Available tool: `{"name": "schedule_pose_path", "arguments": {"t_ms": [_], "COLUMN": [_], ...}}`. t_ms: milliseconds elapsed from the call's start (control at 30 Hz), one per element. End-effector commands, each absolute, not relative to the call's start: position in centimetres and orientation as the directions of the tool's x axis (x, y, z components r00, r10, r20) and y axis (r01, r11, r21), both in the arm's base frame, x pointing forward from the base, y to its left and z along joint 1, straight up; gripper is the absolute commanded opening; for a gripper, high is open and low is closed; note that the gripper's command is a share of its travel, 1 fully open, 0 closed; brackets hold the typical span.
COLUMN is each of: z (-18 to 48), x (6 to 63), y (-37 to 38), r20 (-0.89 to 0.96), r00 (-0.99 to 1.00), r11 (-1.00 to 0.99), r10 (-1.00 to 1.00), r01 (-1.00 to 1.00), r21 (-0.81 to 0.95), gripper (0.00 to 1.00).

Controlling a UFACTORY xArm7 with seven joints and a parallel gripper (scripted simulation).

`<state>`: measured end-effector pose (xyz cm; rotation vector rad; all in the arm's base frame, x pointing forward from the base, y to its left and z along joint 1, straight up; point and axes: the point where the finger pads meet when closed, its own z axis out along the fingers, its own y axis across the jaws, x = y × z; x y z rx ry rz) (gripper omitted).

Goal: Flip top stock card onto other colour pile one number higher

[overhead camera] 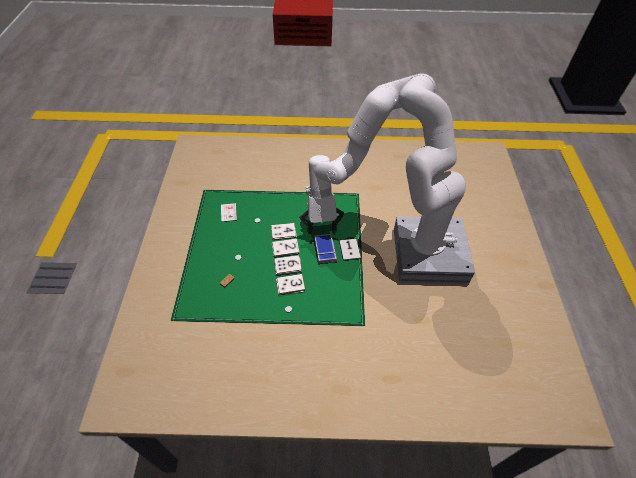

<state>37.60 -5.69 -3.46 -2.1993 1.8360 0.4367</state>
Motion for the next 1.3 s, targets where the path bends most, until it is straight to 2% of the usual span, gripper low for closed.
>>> {"name": "schedule_pose_path", "arguments": {"t_ms": [0, 1267], "z": [-3.54, -4.05], "x": [37.77, 37.78], "y": [-5.69, -5.66], "r20": [-0.376, -0.376], "r00": [0.166, 0.166], "r11": [-0.180, -0.180], "r10": [-0.912, -0.912], "r01": [-0.984, -0.984], "r21": [0.002, 0.002], "gripper": [0.87, 0.87]}}
